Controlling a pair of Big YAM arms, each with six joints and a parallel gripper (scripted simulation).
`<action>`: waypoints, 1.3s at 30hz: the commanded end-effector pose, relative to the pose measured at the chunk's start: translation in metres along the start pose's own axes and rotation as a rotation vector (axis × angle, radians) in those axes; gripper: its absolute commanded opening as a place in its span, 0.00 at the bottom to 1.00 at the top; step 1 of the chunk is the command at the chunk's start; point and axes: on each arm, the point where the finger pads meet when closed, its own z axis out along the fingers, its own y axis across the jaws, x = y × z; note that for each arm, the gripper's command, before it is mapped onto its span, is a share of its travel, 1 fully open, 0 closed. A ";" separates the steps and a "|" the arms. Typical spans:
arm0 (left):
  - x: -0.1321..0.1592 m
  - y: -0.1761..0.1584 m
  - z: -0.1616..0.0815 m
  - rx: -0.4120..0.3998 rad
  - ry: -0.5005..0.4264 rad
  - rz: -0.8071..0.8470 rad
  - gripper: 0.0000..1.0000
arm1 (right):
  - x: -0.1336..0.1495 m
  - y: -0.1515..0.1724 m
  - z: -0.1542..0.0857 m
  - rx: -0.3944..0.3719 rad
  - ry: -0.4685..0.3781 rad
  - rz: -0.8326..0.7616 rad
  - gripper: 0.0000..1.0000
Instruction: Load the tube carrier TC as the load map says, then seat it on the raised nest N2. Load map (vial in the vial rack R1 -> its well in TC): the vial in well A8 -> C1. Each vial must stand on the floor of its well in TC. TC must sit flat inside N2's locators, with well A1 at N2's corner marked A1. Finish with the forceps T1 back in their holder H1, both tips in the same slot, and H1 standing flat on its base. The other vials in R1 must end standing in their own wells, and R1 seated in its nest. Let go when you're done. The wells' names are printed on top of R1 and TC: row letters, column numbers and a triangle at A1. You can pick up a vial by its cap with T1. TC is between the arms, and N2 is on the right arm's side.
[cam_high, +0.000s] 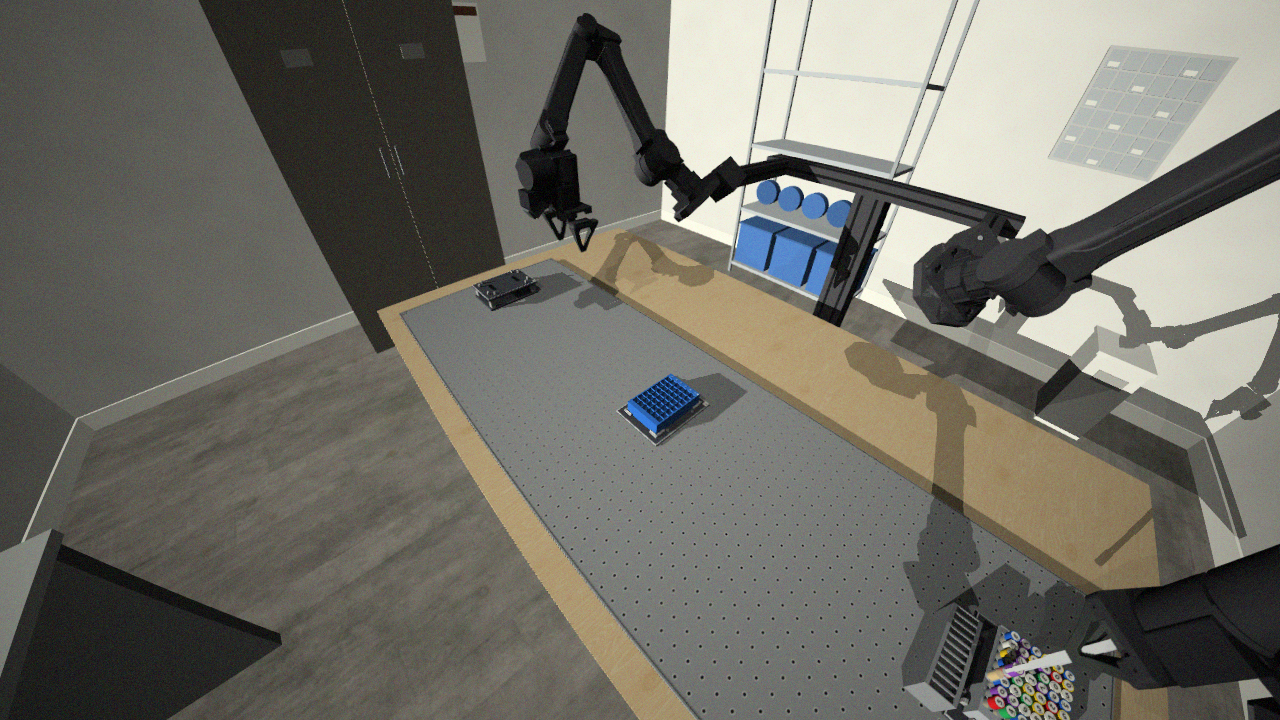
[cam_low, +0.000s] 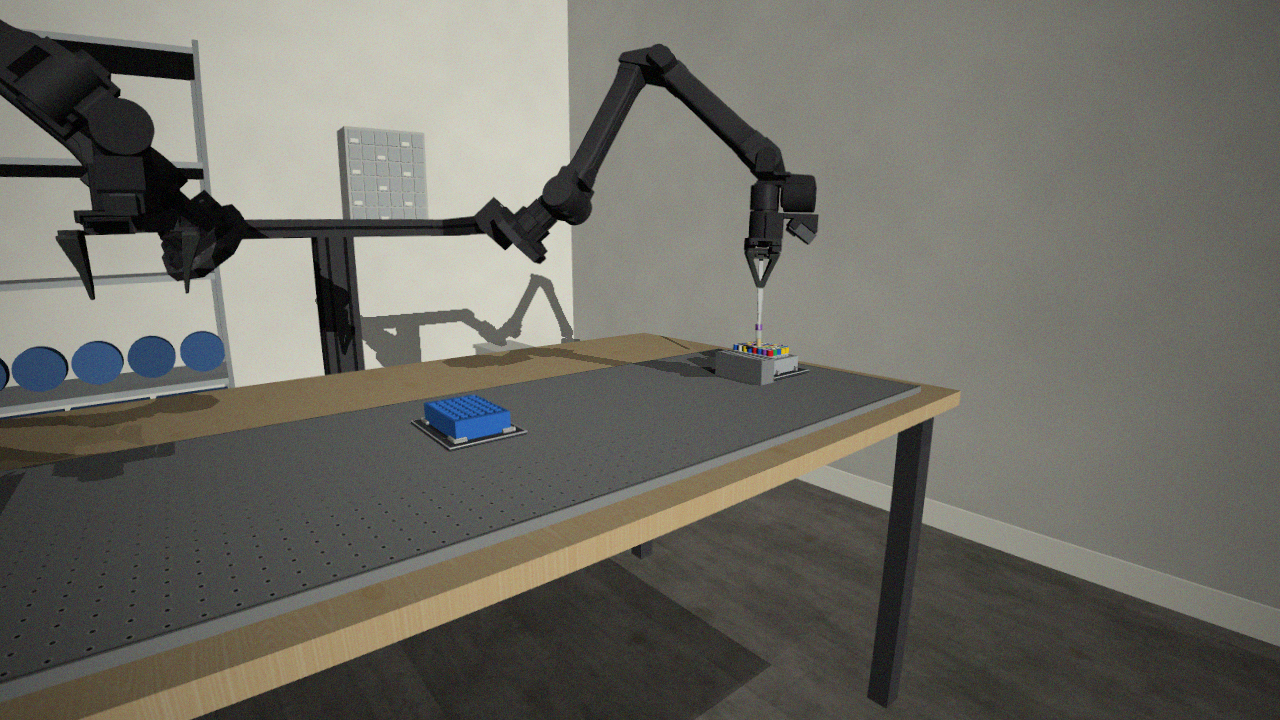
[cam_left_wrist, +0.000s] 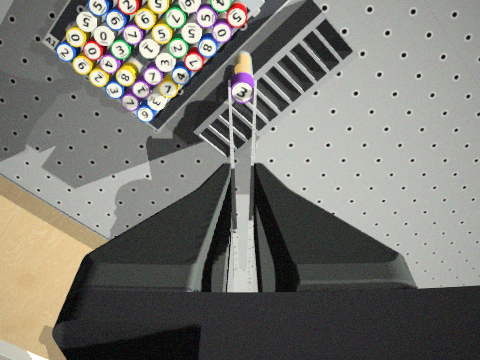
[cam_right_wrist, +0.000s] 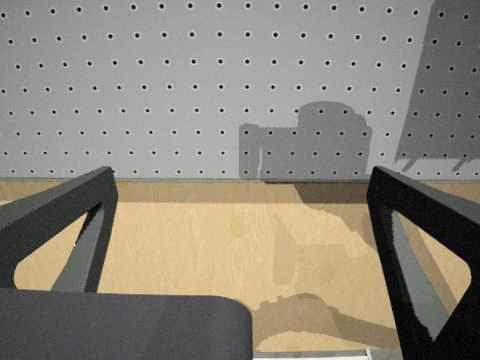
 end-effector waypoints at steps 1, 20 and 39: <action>-0.006 -0.005 -0.012 0.019 -0.037 -0.022 0.09 | -0.008 -0.003 -0.004 -0.001 -0.012 0.017 1.00; 0.020 -0.023 -0.006 0.016 -0.025 -0.016 0.09 | -0.008 -0.003 -0.004 -0.001 -0.012 0.017 1.00; 0.042 -0.039 -0.008 0.020 -0.030 -0.020 0.09 | -0.008 -0.003 -0.004 -0.001 -0.012 0.017 1.00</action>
